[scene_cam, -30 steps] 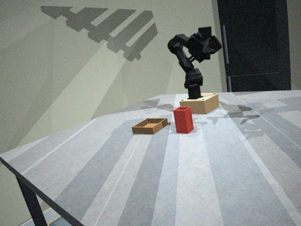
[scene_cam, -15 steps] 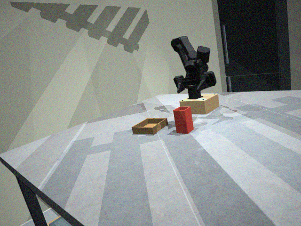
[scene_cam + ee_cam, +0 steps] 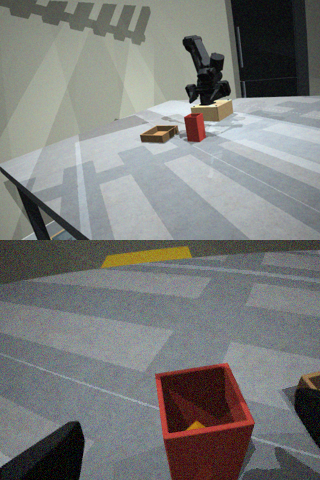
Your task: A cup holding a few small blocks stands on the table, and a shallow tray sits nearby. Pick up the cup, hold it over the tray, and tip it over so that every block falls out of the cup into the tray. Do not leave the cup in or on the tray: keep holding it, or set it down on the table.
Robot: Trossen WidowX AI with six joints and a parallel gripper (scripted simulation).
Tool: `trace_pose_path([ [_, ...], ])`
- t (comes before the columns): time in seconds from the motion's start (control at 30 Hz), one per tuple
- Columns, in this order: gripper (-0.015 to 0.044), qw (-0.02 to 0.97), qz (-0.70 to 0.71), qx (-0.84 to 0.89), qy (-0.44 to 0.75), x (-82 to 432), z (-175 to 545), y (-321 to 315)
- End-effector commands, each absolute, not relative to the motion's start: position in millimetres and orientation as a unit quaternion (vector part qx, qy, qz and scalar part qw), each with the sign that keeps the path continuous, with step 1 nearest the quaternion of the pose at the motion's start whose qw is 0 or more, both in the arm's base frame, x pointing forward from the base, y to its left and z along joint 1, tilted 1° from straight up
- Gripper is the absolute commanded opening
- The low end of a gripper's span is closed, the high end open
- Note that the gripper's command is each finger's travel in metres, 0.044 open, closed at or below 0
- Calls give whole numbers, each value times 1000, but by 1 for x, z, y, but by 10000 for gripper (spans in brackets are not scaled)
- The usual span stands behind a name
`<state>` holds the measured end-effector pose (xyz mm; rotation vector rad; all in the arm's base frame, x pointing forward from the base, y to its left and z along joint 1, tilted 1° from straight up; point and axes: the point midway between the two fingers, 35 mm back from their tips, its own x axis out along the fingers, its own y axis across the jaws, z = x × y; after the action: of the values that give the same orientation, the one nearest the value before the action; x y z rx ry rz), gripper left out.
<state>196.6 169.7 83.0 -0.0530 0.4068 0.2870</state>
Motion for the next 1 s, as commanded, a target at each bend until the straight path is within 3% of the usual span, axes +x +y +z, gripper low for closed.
trace_pose_path([
  [0.0, 440, 967, 142, -35, 207, 196, 69, 170],
  [0.97, 440, 967, 142, -37, 209, 192, 21, 162],
])
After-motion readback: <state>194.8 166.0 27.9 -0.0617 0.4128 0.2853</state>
